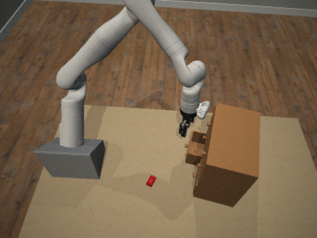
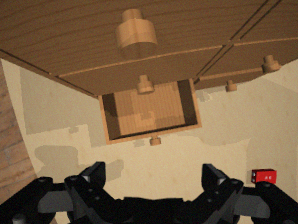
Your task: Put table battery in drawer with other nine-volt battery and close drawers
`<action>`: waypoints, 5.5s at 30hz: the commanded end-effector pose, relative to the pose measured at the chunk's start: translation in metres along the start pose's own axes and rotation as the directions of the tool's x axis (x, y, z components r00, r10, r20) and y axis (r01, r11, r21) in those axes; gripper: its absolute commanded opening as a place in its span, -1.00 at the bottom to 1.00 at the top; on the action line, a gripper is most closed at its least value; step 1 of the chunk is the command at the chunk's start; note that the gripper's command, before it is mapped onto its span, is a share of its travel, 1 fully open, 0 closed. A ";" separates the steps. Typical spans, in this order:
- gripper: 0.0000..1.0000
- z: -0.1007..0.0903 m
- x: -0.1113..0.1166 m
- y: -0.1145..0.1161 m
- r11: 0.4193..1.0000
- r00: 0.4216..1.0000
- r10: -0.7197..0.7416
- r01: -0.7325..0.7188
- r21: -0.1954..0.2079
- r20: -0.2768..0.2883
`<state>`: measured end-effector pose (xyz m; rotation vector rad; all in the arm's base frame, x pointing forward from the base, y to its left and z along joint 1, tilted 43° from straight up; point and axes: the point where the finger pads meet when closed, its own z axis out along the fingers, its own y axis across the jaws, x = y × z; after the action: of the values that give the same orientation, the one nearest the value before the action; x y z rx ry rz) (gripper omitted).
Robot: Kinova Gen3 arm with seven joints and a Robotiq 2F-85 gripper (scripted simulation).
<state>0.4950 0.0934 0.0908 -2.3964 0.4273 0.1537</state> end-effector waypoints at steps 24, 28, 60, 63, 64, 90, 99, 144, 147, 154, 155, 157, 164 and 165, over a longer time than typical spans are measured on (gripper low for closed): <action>1.00 -0.001 0.001 0.000 1.000 1.000 0.000 0.000 0.000 -0.002; 1.00 -0.001 0.001 0.000 1.000 1.000 0.000 0.000 0.000 -0.002; 1.00 -0.001 0.001 0.000 1.000 1.000 0.000 0.000 0.000 -0.002; 1.00 -0.001 0.001 0.000 1.000 1.000 0.000 0.000 0.000 -0.002; 1.00 -0.001 0.001 0.000 1.000 1.000 0.000 0.000 0.000 -0.002; 1.00 -0.104 -0.086 0.020 0.982 0.979 -0.191 0.189 0.027 0.072; 1.00 -0.108 -0.089 0.021 0.980 0.978 -0.197 0.196 0.028 0.075; 1.00 -0.065 -0.184 0.046 0.980 0.978 -0.197 0.196 0.028 0.075; 1.00 -0.065 -0.184 0.046 0.980 0.978 -0.197 0.196 0.028 0.075; 1.00 -0.063 -0.184 0.046 0.980 0.978 -0.197 0.195 0.027 0.067; 1.00 -0.063 -0.183 0.046 0.980 0.978 -0.197 0.195 0.027 0.063; 1.00 -0.061 -0.182 0.045 0.980 0.979 -0.196 0.195 0.027 0.051; 1.00 -0.050 -0.174 0.043 0.980 0.981 -0.195 0.195 0.027 -0.013; 1.00 -0.050 -0.174 0.043 0.980 0.981 -0.195 0.195 0.027 -0.013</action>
<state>0.3180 0.0755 0.1410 -2.3972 0.1905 0.0477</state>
